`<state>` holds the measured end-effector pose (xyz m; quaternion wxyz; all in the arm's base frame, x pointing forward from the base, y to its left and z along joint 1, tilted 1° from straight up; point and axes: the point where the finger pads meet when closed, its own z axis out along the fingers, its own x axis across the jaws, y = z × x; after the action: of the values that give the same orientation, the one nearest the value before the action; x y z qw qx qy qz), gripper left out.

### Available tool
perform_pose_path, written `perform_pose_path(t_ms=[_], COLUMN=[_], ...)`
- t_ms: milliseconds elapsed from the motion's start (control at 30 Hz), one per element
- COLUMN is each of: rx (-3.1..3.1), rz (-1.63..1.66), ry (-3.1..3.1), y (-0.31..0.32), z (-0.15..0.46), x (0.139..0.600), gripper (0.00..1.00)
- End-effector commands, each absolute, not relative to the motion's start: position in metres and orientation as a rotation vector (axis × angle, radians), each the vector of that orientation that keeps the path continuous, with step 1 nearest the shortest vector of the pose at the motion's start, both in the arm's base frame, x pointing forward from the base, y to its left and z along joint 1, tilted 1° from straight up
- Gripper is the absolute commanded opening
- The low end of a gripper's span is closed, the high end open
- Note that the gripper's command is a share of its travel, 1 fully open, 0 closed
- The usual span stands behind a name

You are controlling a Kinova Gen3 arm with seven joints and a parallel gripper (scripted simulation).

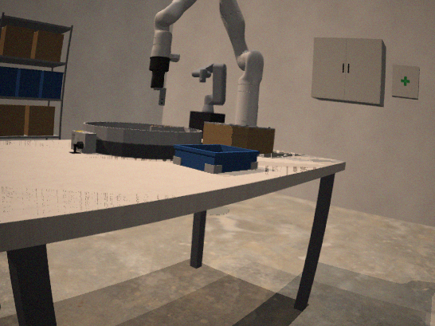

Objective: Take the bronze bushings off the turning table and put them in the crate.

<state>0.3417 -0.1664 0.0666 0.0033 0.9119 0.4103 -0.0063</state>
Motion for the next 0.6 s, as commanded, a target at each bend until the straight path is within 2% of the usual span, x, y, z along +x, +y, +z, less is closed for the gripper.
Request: perform_pose_path(t_ms=[0,200,567], rx=[2.858,2.991,2.991], rz=[-0.018,-0.017,-0.017], ry=[1.286,0.932,0.932], y=[-0.1665,-0.1700,-0.1700], z=[0.0671,0.0633,0.0633], x=[0.3422,0.3441,0.3441], gripper=[0.27,0.27,0.27])
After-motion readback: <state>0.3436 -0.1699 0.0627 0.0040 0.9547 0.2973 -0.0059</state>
